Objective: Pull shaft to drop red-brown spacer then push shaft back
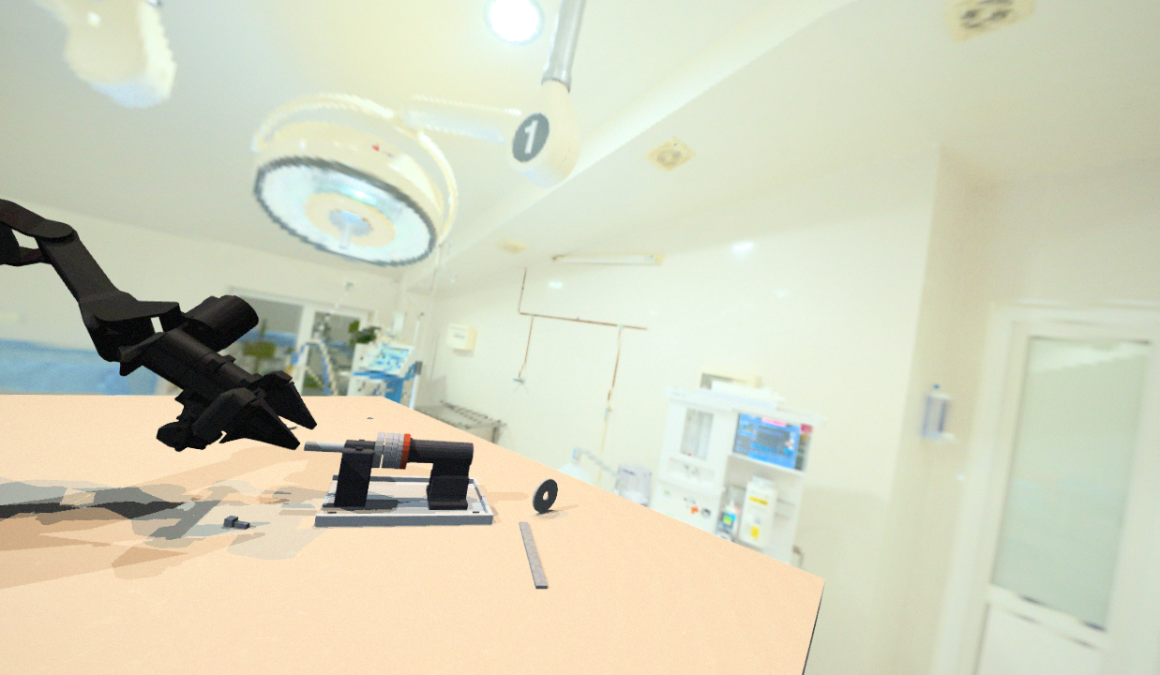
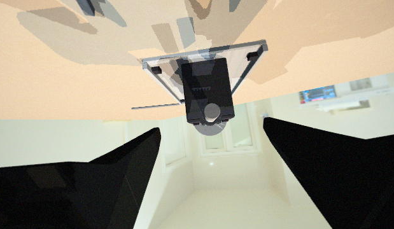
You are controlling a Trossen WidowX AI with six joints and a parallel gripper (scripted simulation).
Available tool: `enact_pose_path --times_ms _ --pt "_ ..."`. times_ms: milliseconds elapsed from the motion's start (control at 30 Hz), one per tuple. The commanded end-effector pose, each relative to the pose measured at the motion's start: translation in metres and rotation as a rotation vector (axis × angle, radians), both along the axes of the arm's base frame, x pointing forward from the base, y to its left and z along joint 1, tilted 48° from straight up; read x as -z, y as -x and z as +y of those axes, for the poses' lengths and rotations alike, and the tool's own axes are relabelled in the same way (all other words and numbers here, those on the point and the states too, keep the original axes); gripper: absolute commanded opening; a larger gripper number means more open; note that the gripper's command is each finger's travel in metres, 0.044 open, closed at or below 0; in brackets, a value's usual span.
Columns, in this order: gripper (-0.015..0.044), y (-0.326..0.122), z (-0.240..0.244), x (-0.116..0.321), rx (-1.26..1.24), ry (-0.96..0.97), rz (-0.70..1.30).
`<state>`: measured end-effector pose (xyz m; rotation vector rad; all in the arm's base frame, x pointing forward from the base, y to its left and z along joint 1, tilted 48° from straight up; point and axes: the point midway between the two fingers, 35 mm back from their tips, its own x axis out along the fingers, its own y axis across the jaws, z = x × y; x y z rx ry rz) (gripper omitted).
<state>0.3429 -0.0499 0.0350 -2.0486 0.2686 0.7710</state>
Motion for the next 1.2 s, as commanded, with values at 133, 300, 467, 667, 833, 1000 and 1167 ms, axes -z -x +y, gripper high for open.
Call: enact_pose_path --times_ms 133,300,467,667,833,1000,1167 --pt "0.0440 0.0008 0.0022 0.0002 -0.038 0.018 -0.011" --pt "0.0440 0.0008 0.0022 0.0002 -0.038 0.018 -0.011" --pt "0.0440 0.0008 0.0022 0.0002 -0.038 0.018 -0.011" --pt "0.0440 0.0008 0.0022 0.0002 -0.038 0.018 -0.011" --pt "0.0440 0.0008 0.0022 0.0002 -0.038 0.018 -0.011" --pt "0.0440 0.0008 0.0022 0.0002 -0.038 0.018 -0.011" --pt "0.0440 0.0049 0.0035 -0.0012 -0.038 0.018 -0.011"
